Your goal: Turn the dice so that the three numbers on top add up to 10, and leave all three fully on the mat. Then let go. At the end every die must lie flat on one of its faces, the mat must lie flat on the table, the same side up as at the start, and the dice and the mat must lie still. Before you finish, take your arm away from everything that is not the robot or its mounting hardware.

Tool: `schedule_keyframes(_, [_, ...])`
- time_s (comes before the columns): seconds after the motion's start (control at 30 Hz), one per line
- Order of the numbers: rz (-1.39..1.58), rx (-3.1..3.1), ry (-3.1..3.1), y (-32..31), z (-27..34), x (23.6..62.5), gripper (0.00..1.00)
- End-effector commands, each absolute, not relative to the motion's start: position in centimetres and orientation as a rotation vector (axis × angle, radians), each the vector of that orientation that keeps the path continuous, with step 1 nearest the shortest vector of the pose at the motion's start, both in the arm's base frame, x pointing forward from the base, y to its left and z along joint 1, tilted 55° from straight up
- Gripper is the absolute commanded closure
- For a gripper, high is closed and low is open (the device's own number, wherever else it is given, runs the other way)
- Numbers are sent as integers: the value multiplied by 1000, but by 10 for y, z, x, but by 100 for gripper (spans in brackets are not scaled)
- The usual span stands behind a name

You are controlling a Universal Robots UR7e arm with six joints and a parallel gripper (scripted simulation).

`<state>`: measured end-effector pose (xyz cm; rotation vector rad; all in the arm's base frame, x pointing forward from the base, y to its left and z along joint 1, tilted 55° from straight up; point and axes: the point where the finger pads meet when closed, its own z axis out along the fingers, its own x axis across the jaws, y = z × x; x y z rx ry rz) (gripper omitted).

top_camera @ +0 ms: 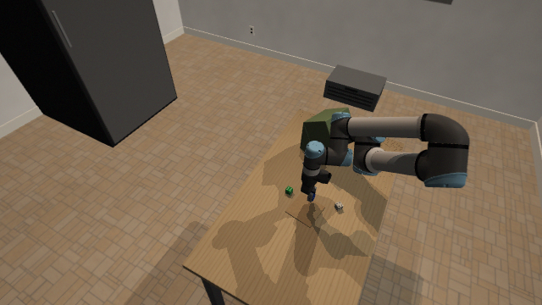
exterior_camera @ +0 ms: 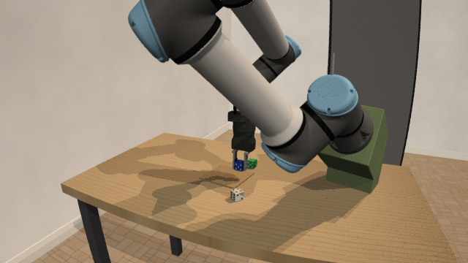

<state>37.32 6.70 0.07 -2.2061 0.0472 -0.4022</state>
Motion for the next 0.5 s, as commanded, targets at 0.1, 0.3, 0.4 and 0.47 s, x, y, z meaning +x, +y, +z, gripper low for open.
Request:
schedule_keyframes(0.1, [-405, -2210, 50, 84, -16, 384, 43])
schedule_keyframes(0.3, [-405, -2210, 50, 86, -17, 384, 43])
schedule_keyframes(0.4, [-405, -2210, 50, 86, -18, 385, 43])
schedule_keyframes(0.47, [-405, -2210, 50, 86, -18, 385, 43])
